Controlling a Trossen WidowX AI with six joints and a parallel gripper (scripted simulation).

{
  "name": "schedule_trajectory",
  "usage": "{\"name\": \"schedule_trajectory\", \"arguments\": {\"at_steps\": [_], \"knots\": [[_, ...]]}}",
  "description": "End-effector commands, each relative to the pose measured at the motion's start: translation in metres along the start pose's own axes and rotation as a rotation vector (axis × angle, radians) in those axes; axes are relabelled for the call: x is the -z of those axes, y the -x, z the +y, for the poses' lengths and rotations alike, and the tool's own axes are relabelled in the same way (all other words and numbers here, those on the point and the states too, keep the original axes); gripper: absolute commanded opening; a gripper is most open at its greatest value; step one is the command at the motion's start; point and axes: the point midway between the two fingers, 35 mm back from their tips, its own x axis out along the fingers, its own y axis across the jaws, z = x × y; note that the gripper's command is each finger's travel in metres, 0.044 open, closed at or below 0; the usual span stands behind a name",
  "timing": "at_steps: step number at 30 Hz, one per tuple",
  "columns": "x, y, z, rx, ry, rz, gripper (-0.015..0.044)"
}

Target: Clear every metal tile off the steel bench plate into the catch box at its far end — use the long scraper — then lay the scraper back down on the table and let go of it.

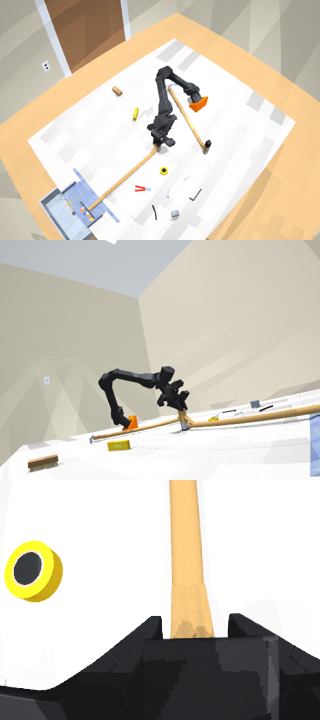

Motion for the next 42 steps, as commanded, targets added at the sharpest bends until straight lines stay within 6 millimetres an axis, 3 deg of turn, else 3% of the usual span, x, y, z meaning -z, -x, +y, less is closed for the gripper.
{"name": "schedule_trajectory", "arguments": {"at_steps": [1, 42], "knots": [[-0.01, -0.001, 0.001, -0.006, -0.002, -0.011, 0.0], [-0.05, -0.035, -0.004, -0.003, -0.003, -0.014, 0.0]]}}
